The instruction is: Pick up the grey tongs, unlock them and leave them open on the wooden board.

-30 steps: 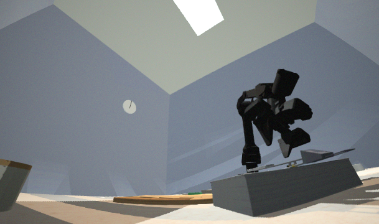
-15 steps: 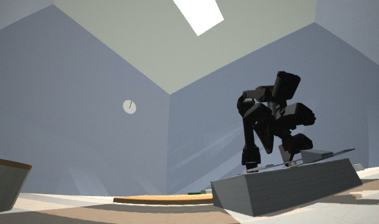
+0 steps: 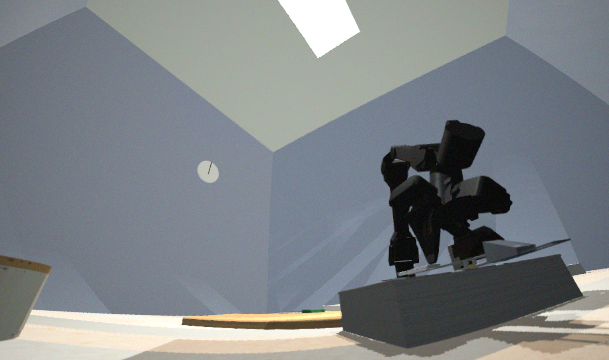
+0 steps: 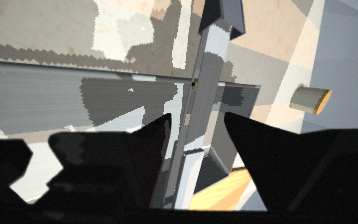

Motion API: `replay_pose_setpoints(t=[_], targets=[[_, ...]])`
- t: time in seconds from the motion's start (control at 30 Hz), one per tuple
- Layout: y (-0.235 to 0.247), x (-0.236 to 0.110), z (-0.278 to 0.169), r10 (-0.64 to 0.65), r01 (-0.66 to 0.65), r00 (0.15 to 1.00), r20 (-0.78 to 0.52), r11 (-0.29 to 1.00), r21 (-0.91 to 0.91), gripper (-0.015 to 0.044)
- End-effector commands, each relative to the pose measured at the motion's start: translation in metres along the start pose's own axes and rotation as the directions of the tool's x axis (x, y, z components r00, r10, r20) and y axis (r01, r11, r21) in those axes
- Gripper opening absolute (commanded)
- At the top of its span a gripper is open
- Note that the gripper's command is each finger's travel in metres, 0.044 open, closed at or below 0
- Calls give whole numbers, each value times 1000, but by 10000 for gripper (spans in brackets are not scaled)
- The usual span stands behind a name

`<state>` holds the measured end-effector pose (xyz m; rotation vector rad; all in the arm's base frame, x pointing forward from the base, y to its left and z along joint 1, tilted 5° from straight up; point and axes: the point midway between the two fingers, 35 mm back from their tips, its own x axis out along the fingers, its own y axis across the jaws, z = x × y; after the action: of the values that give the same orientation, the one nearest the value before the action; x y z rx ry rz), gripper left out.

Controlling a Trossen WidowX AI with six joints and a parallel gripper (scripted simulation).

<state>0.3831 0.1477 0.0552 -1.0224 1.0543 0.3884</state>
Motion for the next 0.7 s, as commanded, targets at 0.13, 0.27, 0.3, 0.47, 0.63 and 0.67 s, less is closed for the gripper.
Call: replay_pose_setpoints(t=[0.13,0.27,0.3,0.47,0.63,0.67], targets=[[2,14,-1,5,-5,1000,0,1000,-4,260],[2,20,-2,5,-5,1000,0,1000,-4,260],[2,22,-2,5,-5,1000,0,1000,-4,260],[2,30,-3,4,-4,1000,0,1000,-4,260],[1,29,-2,-1,1,1000,-1,1000,0,208],[1,29,-2,-1,1,1000,-1,1000,0,201]])
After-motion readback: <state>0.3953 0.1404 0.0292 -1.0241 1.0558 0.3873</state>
